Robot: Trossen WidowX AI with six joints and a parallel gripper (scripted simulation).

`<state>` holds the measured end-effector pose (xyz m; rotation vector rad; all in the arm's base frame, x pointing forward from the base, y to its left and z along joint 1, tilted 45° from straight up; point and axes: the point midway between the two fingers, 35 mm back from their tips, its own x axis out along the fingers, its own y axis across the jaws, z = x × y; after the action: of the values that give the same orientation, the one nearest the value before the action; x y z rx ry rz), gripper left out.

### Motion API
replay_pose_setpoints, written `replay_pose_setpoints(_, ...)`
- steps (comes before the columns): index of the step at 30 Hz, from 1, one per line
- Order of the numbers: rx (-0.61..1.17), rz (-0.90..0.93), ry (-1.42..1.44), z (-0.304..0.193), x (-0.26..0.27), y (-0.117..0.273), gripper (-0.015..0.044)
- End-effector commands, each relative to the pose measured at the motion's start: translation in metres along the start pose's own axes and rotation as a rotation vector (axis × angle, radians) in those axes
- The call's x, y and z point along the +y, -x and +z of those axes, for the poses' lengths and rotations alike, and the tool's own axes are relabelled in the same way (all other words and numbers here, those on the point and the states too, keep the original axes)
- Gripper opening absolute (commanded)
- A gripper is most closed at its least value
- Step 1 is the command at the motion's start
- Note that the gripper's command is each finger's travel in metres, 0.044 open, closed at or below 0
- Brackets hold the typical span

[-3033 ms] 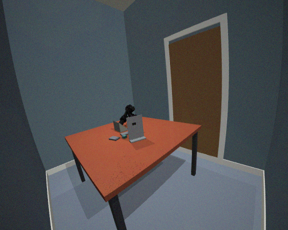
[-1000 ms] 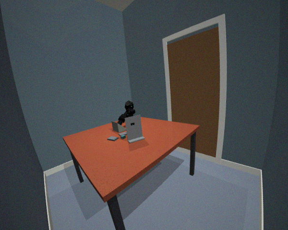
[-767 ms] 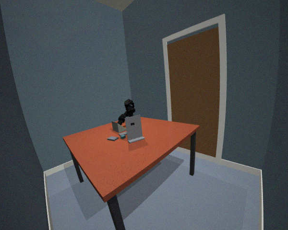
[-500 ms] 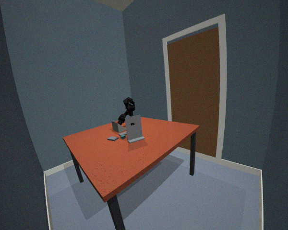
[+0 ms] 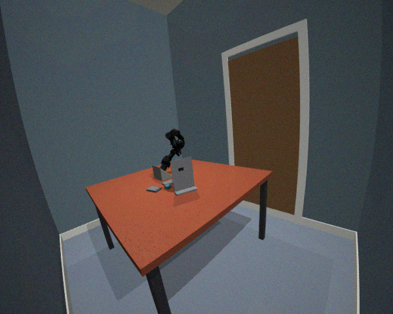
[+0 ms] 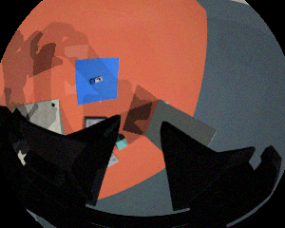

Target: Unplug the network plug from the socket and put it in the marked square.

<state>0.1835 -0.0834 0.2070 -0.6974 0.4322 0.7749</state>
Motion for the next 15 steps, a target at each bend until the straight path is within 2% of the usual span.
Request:
replay_pose_setpoints(1,-0.007,-0.004,0.004,0.0008,-0.0021,0.003,0.0261)
replay_pose_setpoints(8,-0.007,-0.004,0.004,0.0008,-0.0021,0.003,0.044)
replay_pose_setpoints(15,-0.007,-0.004,0.004,0.0008,-0.0021,0.003,0.044)
